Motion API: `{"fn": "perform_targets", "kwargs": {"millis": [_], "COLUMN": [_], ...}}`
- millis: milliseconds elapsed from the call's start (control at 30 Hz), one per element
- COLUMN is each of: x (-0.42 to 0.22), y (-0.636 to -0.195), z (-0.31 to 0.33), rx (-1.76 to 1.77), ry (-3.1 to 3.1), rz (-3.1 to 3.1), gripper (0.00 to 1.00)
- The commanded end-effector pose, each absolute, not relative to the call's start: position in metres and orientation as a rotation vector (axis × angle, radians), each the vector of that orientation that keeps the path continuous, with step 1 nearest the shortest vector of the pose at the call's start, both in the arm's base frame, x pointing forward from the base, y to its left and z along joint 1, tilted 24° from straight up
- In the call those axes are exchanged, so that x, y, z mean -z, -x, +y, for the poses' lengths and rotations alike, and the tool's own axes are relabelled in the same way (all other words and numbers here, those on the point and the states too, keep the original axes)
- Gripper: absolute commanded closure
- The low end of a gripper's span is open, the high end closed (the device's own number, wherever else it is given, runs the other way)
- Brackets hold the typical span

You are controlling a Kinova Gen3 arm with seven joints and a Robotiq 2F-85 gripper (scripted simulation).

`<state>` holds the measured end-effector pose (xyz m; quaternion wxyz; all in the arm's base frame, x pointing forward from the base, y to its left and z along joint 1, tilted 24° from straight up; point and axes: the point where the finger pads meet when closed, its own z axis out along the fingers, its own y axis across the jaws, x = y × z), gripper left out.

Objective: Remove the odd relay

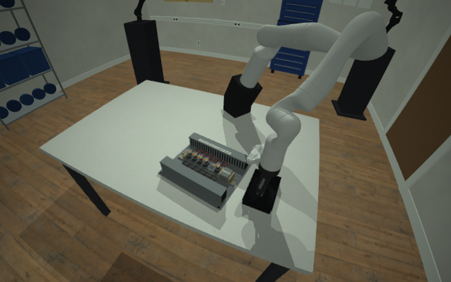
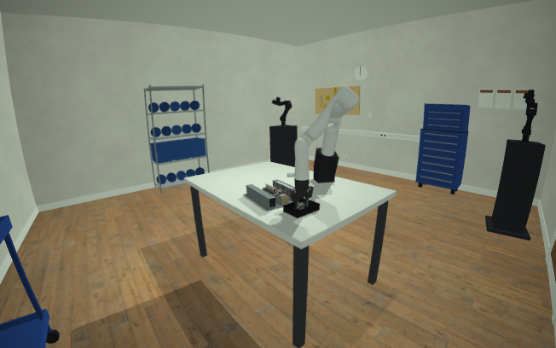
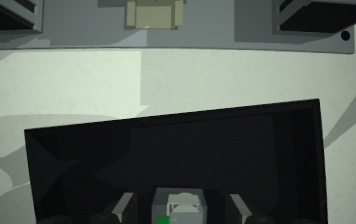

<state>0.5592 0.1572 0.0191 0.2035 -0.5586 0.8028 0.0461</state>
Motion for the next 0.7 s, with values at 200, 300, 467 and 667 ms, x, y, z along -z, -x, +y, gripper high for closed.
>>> {"fn": "perform_targets", "kwargs": {"millis": [200,300,467,667], "x": [-0.0208,-0.021,-0.0218,-0.0232], "y": [-0.5595,-0.5595,-0.5592,-0.5588], "z": [0.1567,0.1566,0.1564,0.1559], "rx": [-0.128,-0.128,-0.128,-0.128], "ry": [1.557,1.557,1.557,1.557], "rz": [2.239,2.239,2.239,2.239], "gripper": [0.39,0.39,0.39,0.39]}}
